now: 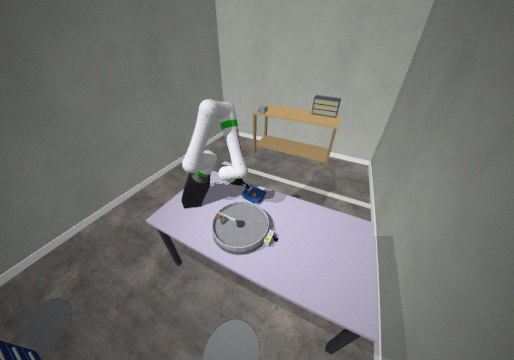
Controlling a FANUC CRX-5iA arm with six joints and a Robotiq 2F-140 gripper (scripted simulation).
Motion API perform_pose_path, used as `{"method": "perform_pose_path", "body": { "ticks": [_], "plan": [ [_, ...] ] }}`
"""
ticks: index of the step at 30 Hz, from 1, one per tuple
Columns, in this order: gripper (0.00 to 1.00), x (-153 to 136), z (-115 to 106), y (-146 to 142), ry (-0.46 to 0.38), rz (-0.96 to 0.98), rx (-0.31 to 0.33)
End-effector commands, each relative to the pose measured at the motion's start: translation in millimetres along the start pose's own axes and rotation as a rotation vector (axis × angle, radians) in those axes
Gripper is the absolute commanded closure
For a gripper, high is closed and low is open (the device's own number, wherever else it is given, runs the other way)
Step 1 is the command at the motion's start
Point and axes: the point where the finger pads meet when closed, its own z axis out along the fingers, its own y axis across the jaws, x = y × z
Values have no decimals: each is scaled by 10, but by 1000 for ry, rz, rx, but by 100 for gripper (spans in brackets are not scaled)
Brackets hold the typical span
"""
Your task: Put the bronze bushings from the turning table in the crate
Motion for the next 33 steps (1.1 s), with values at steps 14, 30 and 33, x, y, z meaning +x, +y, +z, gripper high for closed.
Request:
{"method": "perform_pose_path", "body": {
  "ticks": [14,30,33],
  "plan": [
    [100,0,0,1,0,0,0],
    [100,-9,10,1,0,0,0],
    [100,-17,20,1,0,0,0]
  ]
}}
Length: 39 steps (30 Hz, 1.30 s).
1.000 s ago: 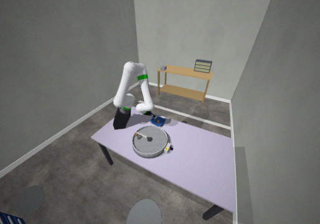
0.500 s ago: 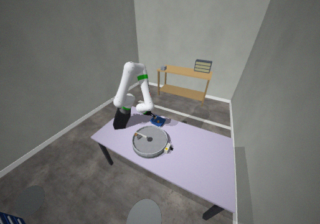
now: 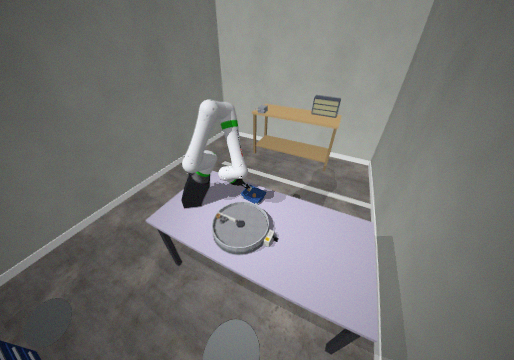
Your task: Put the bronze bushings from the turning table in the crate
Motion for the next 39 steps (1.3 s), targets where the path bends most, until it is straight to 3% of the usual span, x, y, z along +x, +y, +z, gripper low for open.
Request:
{"method": "perform_pose_path", "body": {
  "ticks": [1,26,39],
  "plan": [
    [100,-6,6,1,0,0,0],
    [100,-228,271,4,0,0,0],
    [100,-258,308,5,0,0,0]
  ]
}}
